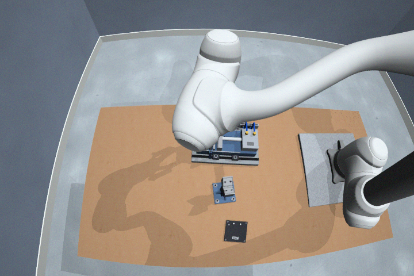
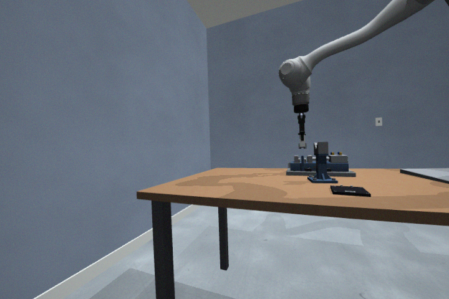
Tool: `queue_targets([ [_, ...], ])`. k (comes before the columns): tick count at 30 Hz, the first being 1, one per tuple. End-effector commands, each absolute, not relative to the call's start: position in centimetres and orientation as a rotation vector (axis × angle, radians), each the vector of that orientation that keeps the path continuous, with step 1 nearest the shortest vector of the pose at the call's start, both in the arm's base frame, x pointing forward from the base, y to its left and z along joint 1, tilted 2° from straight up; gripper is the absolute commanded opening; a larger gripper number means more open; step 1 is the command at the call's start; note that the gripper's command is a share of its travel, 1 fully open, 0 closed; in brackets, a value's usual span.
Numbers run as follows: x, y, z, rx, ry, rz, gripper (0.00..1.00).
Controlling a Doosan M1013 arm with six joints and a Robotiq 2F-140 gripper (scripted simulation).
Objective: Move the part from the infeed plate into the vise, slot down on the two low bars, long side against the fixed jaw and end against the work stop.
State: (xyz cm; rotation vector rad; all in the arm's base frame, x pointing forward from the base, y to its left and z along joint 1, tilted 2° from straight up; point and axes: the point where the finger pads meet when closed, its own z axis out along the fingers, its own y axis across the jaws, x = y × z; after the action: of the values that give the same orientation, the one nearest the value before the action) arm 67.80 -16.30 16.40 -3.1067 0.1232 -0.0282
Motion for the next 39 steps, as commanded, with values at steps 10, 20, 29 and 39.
queue_targets([
  [10, 67.81, -16.28, 15.79, -3.106, 0.123, -0.029, 0.00],
  [20, 67.82, -16.28, 15.65, -3.106, 0.123, -0.029, 0.00],
  [29, 67.82, -16.28, 15.65, -3.106, 0.123, -0.029, 0.00],
  [39, 67.82, -16.28, 15.65, -3.106, 0.123, -0.029, 0.00],
])
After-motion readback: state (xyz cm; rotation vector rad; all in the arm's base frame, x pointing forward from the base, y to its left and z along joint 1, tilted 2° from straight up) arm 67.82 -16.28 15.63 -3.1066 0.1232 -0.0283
